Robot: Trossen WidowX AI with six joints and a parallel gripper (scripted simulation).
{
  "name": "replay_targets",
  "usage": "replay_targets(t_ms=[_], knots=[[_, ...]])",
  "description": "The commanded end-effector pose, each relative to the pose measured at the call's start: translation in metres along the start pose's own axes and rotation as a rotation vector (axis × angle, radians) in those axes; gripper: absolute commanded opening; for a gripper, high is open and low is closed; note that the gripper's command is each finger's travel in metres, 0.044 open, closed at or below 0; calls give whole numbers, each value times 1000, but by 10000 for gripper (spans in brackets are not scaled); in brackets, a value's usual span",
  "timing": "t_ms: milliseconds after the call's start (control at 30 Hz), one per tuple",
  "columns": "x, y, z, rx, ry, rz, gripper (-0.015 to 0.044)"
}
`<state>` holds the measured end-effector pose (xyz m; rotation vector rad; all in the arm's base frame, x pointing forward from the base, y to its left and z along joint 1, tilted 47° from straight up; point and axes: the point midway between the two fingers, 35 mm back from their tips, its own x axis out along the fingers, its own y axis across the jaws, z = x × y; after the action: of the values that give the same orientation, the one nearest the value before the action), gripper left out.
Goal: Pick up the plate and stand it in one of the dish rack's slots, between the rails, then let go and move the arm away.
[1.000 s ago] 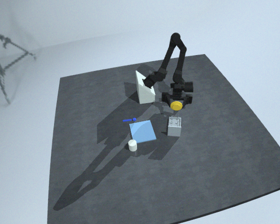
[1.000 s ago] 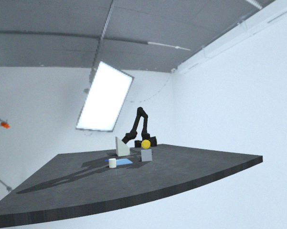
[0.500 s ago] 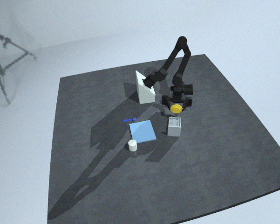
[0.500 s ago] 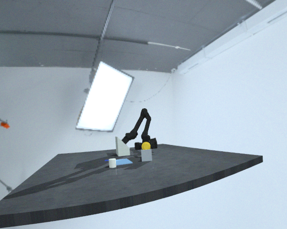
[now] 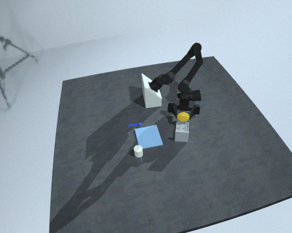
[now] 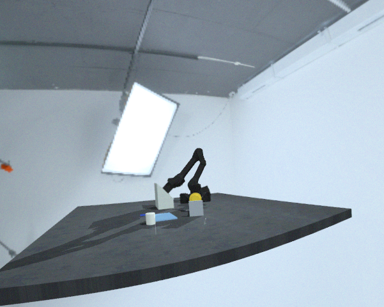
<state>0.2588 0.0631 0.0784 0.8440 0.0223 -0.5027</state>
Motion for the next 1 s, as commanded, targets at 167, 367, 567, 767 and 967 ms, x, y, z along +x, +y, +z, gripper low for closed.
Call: replay_targets(t_ms=[167,367,567,767,967], knots=[[14,-1,0,-1,-1,0,0],[17,-1,0,1,0,-1,0],[18,-1,-20,2,2,-1,0],[17,-2,-17,-12,13,0,0],[17,-2,-17,-12,13,0,0]])
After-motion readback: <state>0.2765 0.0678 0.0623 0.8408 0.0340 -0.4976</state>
